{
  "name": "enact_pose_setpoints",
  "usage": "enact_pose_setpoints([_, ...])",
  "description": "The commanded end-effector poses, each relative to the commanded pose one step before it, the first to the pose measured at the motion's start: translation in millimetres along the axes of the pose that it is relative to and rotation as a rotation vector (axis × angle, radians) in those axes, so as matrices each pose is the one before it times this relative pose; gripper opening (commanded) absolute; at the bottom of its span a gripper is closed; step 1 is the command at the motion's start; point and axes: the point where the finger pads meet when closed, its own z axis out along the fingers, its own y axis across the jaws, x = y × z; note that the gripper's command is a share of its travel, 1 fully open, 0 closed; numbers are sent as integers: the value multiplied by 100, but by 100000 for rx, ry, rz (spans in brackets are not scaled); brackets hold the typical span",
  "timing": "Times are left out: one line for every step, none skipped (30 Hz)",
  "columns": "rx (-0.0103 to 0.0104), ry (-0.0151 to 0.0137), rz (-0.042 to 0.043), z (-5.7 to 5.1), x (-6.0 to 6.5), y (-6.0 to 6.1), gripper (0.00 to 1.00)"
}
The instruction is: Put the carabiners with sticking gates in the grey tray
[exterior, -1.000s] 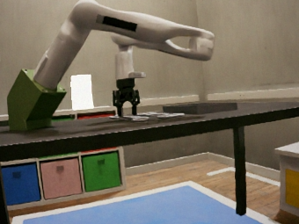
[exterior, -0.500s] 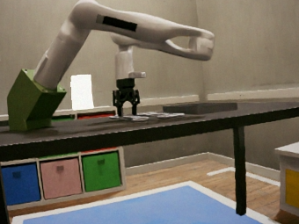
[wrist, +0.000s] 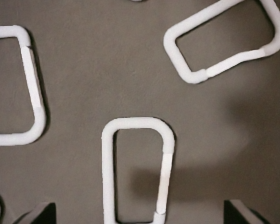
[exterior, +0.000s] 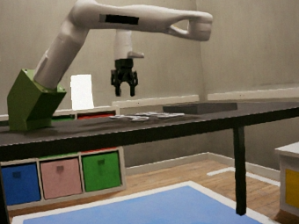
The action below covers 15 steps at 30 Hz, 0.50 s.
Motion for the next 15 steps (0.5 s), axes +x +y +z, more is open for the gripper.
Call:
enact_pose_setpoints([1418, 531, 111, -491, 114, -276, 100])
enact_pose_setpoints([-1606, -542, -69, 583, -112, 319, 100])
enact_pose_setpoints([0, 0, 0, 0, 0, 0, 100])
enact_pose_setpoints([0, 0, 0, 0, 0, 0, 100])
enact_pose_setpoints([0, 0, 0, 0, 0, 0, 100])
enact_pose_setpoints([0, 0, 0, 0, 0, 0, 100])
enact_pose_setpoints([0, 0, 0, 0, 0, 0, 100])
enact_pose_setpoints([0, 0, 0, 0, 0, 0, 100])
enact_pose_setpoints([0, 0, 0, 0, 0, 0, 100])
enact_pose_setpoints([0, 0, 0, 0, 0, 0, 100])
enact_pose_setpoints([0, 0, 0, 0, 0, 0, 100])
enact_pose_setpoints([0, 0, 0, 0, 0, 0, 100])
enact_pose_setpoints([0, 0, 0, 0, 0, 0, 100])
enact_pose_setpoints([0, 0, 0, 0, 0, 0, 100])
enact_pose_setpoints([0, 0, 0, 0, 0, 0, 100])
